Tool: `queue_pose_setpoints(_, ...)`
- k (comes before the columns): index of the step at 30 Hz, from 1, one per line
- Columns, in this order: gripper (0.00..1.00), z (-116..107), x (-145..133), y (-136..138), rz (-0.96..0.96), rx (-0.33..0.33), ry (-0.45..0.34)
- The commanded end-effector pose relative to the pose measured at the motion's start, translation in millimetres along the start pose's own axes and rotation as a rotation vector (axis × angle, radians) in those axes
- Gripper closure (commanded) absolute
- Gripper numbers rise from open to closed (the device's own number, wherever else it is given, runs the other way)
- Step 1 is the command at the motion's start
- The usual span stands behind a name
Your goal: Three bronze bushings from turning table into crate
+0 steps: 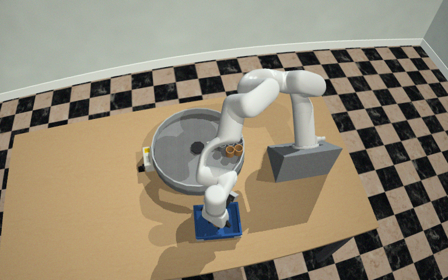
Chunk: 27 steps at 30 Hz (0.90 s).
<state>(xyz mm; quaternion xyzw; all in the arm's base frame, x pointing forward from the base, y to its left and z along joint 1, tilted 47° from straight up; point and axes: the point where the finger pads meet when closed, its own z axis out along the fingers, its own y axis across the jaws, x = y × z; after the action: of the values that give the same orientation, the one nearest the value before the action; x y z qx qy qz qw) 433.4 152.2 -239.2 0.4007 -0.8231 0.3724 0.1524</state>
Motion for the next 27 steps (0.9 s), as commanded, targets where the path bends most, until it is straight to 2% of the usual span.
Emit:
queue_pose_setpoints(1,1.0,-1.9,-1.3,-0.8,0.001,0.001,-0.004)
queue_pose_setpoints(27,1.0,1.4,-1.4,-0.8,0.001,0.001,-0.004)
